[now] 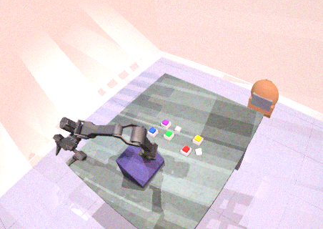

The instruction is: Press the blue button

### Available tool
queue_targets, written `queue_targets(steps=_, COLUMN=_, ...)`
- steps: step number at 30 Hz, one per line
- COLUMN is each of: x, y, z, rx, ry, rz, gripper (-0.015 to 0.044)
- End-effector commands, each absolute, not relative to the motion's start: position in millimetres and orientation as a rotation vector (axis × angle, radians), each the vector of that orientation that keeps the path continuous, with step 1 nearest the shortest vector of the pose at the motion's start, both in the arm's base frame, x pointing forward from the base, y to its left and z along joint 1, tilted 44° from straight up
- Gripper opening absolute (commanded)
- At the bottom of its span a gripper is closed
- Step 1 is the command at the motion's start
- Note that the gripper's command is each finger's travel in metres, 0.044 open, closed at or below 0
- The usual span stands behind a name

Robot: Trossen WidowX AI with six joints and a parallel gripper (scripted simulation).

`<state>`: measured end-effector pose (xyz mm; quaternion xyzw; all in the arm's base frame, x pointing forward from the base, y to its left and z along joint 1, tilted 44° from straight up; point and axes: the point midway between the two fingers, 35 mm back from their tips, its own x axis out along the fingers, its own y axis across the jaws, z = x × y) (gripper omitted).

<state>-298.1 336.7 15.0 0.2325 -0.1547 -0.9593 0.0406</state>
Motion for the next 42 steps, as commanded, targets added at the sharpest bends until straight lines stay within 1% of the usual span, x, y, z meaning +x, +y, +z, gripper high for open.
queue_targets(steps=1, x=-294.6, y=339.0, z=13.4, rx=0.729, ry=-0.501, rz=-2.946, gripper=0.04)
queue_targets(steps=2, x=-283.7, y=345.5, z=8.4, rx=0.778, ry=-0.584, rz=-2.968, gripper=0.04)
queue_targets(steps=5, x=-222.5, y=371.4, z=-16.5, rx=1.017, ry=-1.056, rz=-3.033, gripper=0.04)
queue_targets(steps=8, x=-174.7, y=381.3, z=-33.0, rx=1.172, ry=-1.436, rz=-3.02, gripper=0.04)
queue_targets(steps=11, x=-114.9, y=382.8, z=-50.7, rx=1.334, ry=-1.932, rz=-2.922, gripper=0.04)
queue_targets(steps=14, x=-55.4, y=372.8, z=-65.1, rx=1.463, ry=-2.457, rz=-2.712, gripper=0.04)
queue_targets(steps=17, x=1.1, y=352.2, z=-75.4, rx=1.552, ry=-2.981, rz=-2.373, gripper=0.04)
queue_targets(steps=20, x=53.6, y=321.8, z=-81.4, rx=1.596, ry=-3.48, rz=-1.884, gripper=0.04)
queue_targets(steps=23, x=100.2, y=283.1, z=-82.6, rx=1.591, ry=-3.9, rz=-1.242, gripper=0.04)
queue_targets(steps=25, x=127.5, y=253.4, z=-80.5, rx=1.561, ry=-4.111, rz=-0.735, gripper=0.04)
queue_targets(steps=27, x=151.7, y=220.8, z=-76.0, rx=1.51, ry=-4.246, rz=-0.174, gripper=0.04)
queue_targets(steps=29, x=172.4, y=186.2, z=-69.1, rx=1.443, ry=-4.29, rz=0.417, gripper=0.04)
queue_targets(steps=31, x=189.5, y=150.1, z=-59.7, rx=1.368, ry=-4.236, rz=1.013, gripper=0.04)
queue_targets(steps=33, x=202.8, y=113.4, z=-48.0, rx=1.292, ry=-4.088, rz=1.583, gripper=0.04)
queue_targets(steps=34, x=206.8, y=100.2, z=-43.3, rx=1.266, ry=-4.014, rz=1.776, gripper=0.04)
queue_targets(steps=36, x=208.9, y=92.2, z=-40.3, rx=1.251, ry=-3.964, rz=1.889, gripper=0.04)
queue_targets(steps=41, x=208.9, y=92.2, z=-40.3, rx=1.251, ry=-3.964, rz=1.889, gripper=0.04)
queue_targets(steps=42, x=209.1, y=90.5, z=-42.3, rx=1.251, ry=-3.964, rz=1.889, gripper=0.0374)
